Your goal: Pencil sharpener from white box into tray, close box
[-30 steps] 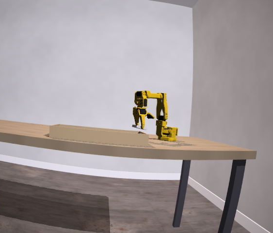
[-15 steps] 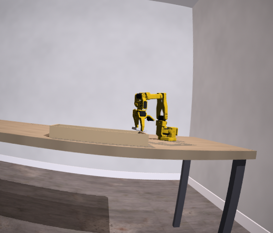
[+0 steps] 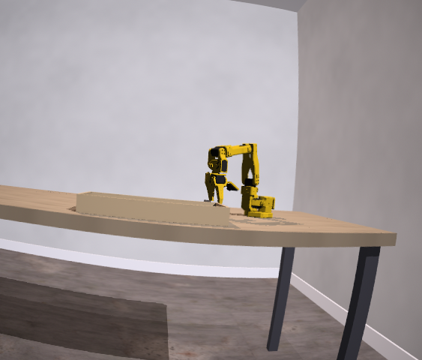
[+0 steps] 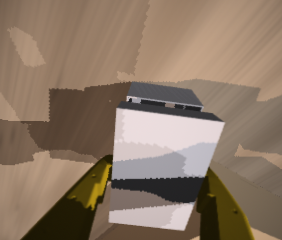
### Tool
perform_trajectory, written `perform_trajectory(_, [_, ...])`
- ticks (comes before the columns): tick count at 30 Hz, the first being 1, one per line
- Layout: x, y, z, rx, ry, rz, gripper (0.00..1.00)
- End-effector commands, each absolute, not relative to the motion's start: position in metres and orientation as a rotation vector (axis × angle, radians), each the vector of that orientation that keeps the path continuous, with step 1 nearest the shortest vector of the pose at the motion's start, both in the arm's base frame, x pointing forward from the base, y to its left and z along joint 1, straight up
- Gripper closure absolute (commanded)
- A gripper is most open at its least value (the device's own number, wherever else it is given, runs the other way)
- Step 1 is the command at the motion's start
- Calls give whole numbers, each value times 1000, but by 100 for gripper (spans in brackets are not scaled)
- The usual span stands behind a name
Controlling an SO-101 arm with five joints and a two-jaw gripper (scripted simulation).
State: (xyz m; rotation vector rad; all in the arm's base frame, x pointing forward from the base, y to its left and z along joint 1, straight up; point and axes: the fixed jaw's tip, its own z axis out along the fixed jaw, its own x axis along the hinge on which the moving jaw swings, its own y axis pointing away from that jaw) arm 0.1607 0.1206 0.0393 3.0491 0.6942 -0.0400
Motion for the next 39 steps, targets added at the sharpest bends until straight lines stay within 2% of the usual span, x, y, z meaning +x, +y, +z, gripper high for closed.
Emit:
perform_trajectory(1, [162,125,42,3062,700,0,77])
perform_trajectory(39, [162,124,38,3062,700,0,77])
